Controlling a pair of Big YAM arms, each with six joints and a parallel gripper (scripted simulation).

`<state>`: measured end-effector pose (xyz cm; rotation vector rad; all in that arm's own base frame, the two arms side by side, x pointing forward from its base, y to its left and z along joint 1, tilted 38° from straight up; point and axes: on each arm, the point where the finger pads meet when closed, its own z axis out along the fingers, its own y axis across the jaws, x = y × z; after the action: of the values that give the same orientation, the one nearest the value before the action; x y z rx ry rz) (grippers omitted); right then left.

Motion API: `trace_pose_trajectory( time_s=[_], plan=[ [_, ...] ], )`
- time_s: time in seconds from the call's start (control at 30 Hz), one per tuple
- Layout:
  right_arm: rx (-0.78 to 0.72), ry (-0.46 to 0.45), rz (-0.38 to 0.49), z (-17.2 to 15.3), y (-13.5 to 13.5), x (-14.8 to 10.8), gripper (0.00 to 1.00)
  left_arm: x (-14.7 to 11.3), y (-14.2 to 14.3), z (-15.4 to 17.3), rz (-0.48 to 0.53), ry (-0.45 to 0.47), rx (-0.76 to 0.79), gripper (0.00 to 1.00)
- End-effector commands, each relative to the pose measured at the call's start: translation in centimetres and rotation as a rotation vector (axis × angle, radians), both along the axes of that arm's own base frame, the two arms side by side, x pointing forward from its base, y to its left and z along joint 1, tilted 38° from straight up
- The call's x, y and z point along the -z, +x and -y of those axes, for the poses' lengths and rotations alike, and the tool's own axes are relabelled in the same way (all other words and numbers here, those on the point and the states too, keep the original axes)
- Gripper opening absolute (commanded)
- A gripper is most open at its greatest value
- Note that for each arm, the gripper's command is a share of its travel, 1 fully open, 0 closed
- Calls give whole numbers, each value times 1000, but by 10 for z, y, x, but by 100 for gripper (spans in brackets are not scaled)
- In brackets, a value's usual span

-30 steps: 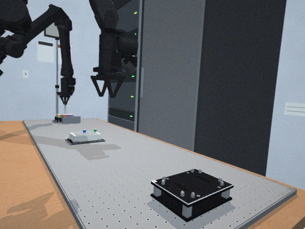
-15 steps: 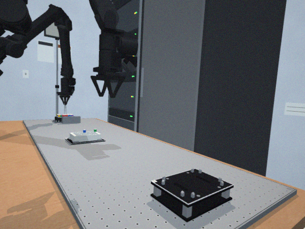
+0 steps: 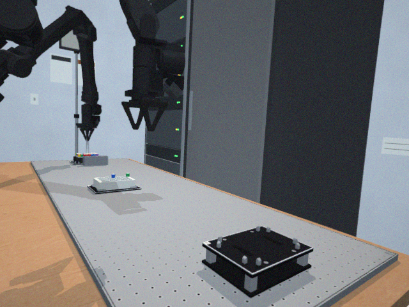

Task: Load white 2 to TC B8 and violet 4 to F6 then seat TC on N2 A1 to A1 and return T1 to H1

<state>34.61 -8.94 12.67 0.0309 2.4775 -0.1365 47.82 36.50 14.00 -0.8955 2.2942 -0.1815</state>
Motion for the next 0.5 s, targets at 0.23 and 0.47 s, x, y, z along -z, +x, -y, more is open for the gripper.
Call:
trace_pose_trajectory(
  time_s=[0.23, 0.47],
  plan=[
    [3, -4, 17, 2, 4, -9, 100, -9, 20, -3, 27, 23, 12, 11],
    [3, -4, 17, 2, 4, -9, 100, -9, 20, -3, 27, 23, 12, 9]
  ],
)
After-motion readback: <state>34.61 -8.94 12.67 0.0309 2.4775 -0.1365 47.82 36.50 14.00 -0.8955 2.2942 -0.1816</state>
